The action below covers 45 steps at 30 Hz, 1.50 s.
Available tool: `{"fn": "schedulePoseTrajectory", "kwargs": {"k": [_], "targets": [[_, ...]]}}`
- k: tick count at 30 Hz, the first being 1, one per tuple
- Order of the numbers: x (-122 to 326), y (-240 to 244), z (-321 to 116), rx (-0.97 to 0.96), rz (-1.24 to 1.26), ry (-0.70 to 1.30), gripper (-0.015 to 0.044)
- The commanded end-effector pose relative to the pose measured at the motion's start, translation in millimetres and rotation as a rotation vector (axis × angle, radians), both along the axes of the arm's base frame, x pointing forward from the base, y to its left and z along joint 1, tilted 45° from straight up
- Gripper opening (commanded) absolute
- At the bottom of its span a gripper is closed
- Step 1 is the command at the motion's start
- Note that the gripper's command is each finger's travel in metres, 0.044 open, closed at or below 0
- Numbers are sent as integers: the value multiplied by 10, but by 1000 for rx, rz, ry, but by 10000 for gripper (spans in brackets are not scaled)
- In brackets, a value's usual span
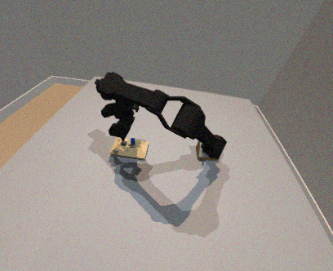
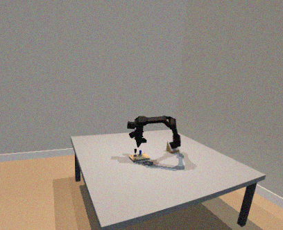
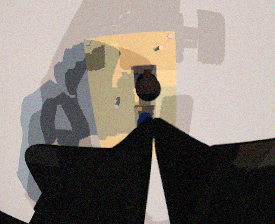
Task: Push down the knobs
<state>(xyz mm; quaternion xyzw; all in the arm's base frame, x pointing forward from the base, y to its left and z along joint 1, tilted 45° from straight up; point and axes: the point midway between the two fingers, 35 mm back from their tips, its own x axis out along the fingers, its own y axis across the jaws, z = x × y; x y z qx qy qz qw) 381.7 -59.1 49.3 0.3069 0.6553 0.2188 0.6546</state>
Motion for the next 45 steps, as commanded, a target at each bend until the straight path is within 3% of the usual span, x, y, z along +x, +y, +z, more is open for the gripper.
{"fn": "schedulePoseTrajectory", "kwargs": {"k": [1,45], "targets": [[147,-102,98,3,3,8,0],[216,76,-78,9,3,15,0]]}}
